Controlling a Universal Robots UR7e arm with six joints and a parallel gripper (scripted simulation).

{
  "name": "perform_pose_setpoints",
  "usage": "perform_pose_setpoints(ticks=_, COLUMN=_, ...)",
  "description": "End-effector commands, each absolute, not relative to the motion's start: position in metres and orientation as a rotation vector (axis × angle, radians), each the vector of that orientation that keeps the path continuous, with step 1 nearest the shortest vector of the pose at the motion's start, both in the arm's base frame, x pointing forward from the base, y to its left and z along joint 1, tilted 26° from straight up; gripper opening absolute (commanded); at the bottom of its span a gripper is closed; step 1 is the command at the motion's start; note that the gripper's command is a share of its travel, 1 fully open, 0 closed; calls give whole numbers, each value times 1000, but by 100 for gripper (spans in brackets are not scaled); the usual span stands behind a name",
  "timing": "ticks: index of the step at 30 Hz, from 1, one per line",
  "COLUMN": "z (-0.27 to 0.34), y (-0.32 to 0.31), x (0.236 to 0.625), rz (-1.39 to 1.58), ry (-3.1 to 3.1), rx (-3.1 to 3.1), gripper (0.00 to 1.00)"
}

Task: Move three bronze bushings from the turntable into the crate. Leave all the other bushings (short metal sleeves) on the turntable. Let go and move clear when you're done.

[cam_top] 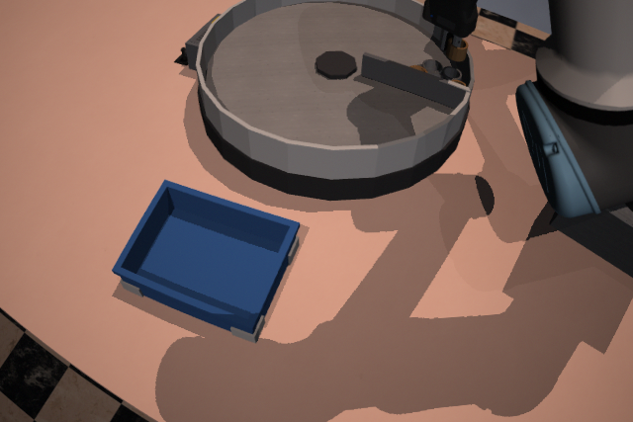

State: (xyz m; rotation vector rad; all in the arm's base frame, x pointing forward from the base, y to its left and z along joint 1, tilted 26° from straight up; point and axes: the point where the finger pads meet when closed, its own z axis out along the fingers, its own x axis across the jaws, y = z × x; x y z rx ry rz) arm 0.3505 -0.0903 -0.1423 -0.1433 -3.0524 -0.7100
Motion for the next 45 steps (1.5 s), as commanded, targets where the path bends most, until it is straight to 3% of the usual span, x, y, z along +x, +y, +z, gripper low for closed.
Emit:
perform_pose_setpoints(ticks=1, z=-142, y=-91, x=351, rz=-709, ry=-3054, rx=-144, gripper=0)
perform_pose_setpoints(ticks=45, z=-90, y=-116, x=350, rz=-709, ry=-3054, rx=-144, gripper=0)
